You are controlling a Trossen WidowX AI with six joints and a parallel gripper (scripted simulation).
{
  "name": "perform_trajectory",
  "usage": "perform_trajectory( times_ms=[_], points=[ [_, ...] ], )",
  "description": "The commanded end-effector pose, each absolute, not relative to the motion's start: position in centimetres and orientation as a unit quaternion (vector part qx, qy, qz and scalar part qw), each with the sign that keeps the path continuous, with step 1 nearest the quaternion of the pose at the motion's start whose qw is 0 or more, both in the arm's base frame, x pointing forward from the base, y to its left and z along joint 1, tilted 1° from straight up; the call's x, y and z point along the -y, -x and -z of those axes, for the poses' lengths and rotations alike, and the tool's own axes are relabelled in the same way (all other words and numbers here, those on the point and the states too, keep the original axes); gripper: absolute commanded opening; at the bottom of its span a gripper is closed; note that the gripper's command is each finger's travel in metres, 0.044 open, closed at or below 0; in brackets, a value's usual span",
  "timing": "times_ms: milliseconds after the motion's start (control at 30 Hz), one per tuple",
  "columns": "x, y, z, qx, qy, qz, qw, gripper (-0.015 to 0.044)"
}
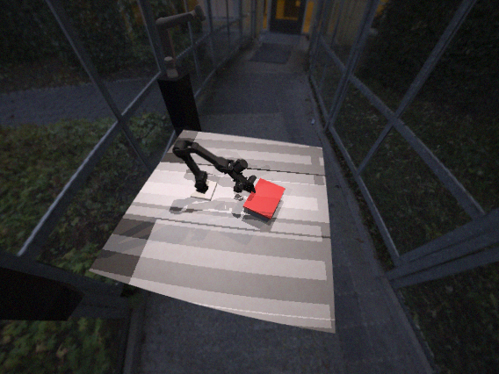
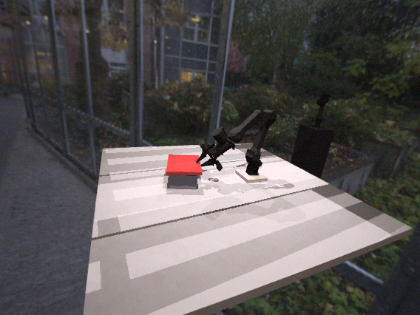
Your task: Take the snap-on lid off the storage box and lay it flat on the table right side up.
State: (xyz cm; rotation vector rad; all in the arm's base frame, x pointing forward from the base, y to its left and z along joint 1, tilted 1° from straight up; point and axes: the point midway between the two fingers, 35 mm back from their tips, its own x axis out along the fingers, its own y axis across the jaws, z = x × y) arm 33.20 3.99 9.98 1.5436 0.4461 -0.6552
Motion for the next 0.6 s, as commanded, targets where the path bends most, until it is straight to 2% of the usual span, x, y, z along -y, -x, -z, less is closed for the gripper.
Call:
perform_trajectory(
  times_ms=[0,567],
  points=[
    [-3.99,-33.2,-10.24,-0.195,-0.679,0.287,0.647,0.0],
    [-3.98,-33.17,-10.58,-0.195,-0.679,0.287,0.647,0.0]
  ],
)
